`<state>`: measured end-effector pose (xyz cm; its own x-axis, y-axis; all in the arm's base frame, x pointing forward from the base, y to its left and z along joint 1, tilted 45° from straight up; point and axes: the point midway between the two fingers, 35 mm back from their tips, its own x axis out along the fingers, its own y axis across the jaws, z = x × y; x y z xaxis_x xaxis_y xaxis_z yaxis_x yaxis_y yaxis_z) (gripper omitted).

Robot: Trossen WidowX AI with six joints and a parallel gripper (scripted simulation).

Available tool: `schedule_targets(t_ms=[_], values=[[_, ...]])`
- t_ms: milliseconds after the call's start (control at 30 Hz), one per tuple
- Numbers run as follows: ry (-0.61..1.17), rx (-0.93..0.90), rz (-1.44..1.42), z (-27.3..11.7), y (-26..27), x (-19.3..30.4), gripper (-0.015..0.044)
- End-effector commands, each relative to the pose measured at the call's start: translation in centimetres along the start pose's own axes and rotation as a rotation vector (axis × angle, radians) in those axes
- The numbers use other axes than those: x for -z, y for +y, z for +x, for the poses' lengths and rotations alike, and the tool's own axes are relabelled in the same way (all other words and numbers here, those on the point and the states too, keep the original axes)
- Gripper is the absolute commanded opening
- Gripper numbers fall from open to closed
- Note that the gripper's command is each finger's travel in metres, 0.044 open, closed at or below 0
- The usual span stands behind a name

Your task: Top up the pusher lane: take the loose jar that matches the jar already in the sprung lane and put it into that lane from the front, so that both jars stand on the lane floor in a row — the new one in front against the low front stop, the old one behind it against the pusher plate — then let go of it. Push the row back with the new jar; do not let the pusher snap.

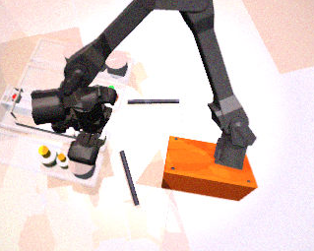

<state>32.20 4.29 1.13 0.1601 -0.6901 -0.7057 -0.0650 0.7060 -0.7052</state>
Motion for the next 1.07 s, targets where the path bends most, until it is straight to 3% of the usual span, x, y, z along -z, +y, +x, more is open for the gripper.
schedule_targets(t_ms=[0,67,567,1033], values=[[0.002,0.001,0.000,0.0,0.0,0.0,0.0236],[0.002,0.001,0.000,0.0,0.0,0.0,0.0281],[0.003,0.000,0.000,-2.0,0.0,0.2,0.0281],[0.004,-0.001,-0.002,-2.2,0.2,4.7,0.0281]])
